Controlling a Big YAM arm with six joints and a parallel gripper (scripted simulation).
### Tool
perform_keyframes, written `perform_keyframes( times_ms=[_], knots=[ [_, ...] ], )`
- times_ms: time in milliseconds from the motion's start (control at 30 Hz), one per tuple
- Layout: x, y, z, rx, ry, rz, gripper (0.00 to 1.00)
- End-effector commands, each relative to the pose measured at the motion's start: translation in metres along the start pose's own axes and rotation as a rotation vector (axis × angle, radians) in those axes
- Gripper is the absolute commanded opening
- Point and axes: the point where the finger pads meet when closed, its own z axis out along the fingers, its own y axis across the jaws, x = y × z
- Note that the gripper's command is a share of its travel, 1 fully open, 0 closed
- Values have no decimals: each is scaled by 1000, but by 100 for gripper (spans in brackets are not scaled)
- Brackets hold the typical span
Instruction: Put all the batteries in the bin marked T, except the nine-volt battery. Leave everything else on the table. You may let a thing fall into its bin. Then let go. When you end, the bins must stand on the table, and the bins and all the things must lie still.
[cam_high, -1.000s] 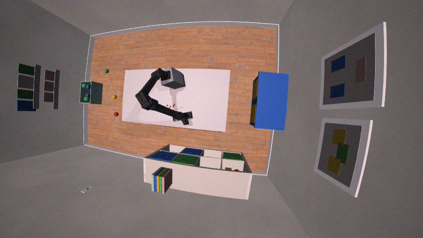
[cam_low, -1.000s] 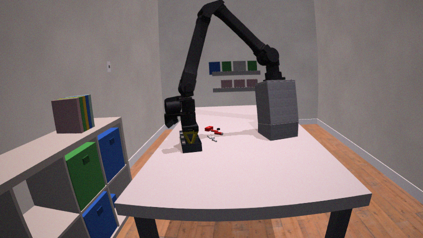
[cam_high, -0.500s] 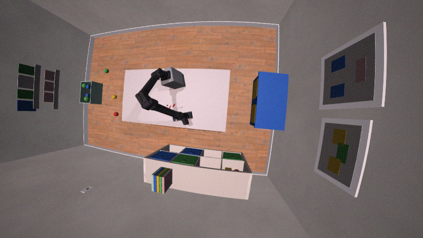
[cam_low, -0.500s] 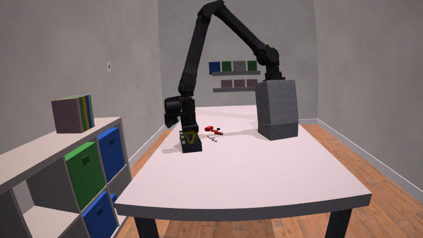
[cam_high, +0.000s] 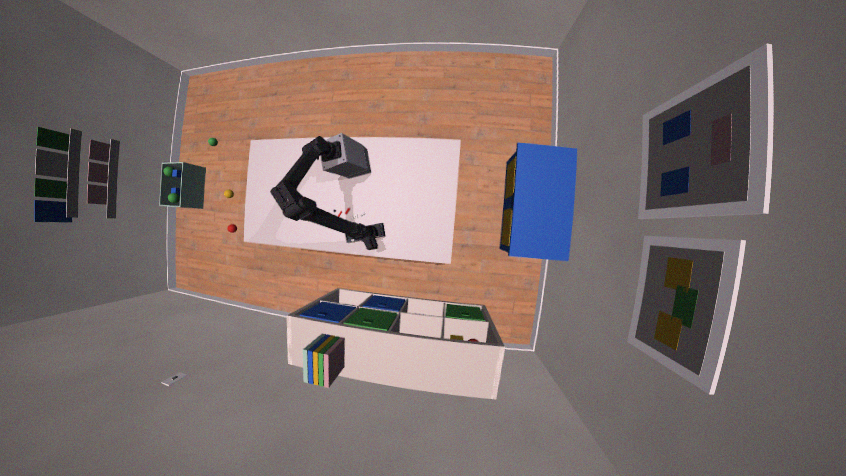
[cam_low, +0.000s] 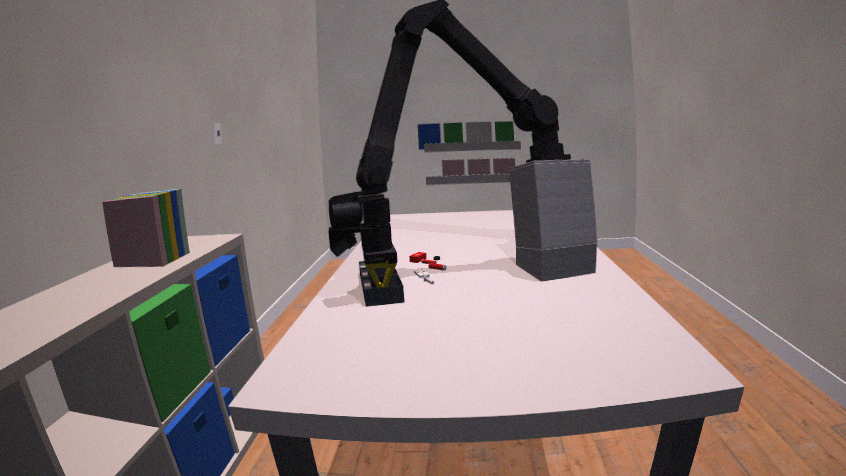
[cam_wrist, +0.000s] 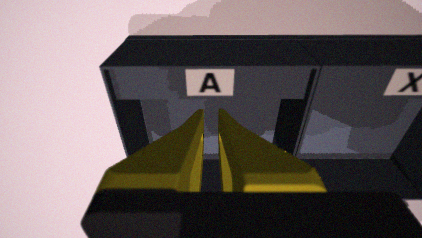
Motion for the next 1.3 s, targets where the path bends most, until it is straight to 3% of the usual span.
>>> perform_keyframes(
  times_ms=[0,400,433,600,767,800,867,1167,1267],
  knots=[
    [-15,3,-9,-5,-29,0,9],
    [-15,3,-10,-5,-29,0,9],
    [-29,7,-24,-10,-55,-7,9],
    [-12,5,-26,-4,-27,-5,9],
    [-11,3,-29,-4,-25,5,9],
    [2,4,-15,3,9,-4,9],
    [-10,5,-33,-4,-24,-1,9],
    [-10,5,-46,-5,-26,0,9],
    [-9,7,-58,-5,-26,-4,9]
  ],
)
